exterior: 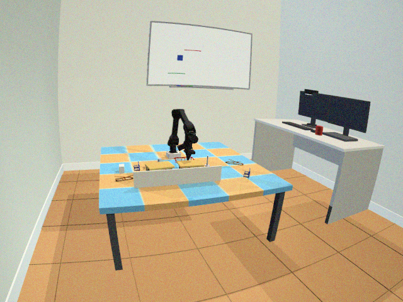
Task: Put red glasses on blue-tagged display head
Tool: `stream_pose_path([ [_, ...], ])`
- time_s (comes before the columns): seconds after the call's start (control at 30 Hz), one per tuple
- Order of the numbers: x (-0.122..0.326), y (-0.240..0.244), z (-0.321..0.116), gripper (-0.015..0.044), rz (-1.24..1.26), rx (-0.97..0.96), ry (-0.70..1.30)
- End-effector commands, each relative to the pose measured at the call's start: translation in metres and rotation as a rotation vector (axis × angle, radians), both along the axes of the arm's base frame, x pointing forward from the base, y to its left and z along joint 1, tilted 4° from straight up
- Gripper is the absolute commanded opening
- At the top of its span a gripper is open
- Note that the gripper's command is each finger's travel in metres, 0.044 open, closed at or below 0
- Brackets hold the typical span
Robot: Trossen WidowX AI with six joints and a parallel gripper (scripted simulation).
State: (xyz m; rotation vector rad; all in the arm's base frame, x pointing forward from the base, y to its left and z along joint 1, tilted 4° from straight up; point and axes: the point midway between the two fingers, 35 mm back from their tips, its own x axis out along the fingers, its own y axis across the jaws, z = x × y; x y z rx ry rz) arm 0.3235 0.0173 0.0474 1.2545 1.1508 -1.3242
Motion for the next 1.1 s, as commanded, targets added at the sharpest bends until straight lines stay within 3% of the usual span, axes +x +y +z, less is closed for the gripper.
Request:
stream_pose_path([
  [0.0, 0.007, 0.000, 0.001, 0.0000, 0.004, 0.005, -0.003],
  [1.07, 0.048, -0.004, 0.000, 0.0000, 0.004, 0.004, -0.007],
])
